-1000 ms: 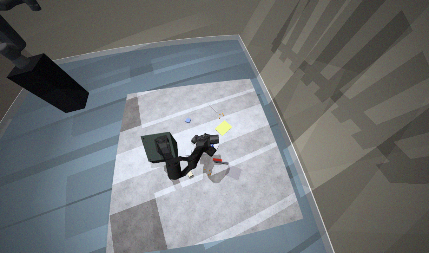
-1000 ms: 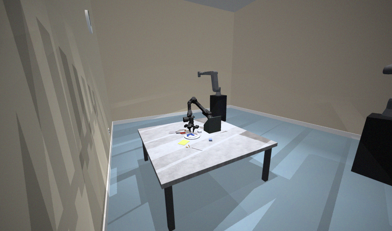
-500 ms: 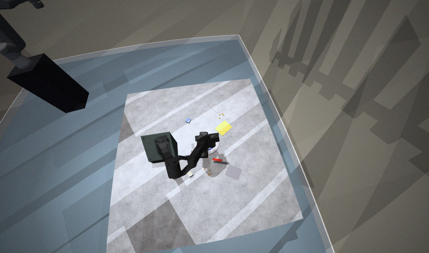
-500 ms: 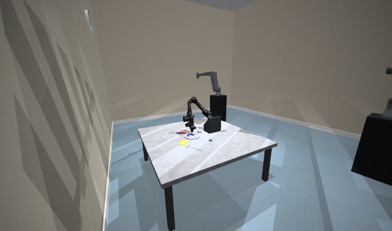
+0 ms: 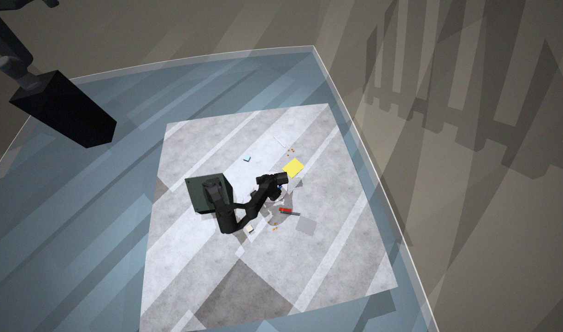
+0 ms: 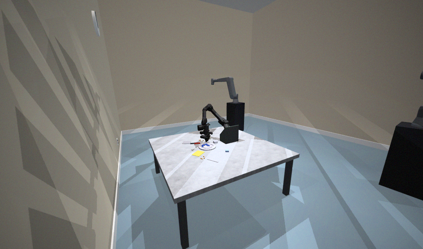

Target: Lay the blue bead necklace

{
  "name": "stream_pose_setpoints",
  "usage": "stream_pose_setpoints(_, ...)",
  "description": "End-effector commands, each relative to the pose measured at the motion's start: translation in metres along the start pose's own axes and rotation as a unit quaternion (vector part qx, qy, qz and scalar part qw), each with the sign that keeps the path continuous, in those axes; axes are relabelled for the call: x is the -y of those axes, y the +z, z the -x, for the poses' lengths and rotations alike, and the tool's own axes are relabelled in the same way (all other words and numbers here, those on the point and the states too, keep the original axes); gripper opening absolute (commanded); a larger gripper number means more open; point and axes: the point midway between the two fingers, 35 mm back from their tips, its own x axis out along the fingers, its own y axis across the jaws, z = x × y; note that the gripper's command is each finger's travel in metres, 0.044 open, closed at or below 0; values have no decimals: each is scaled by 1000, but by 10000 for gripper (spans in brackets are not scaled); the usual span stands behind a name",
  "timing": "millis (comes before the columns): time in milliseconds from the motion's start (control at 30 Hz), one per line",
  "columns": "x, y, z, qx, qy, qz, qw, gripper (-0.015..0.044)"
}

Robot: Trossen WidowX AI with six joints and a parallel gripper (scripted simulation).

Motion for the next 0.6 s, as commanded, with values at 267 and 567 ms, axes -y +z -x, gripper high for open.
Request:
stream_pose_setpoints(267,-5,2,9,2,7,-225,974,120)
stream_pose_setpoints(567,-7,4,2,3,12,-229,973,120)
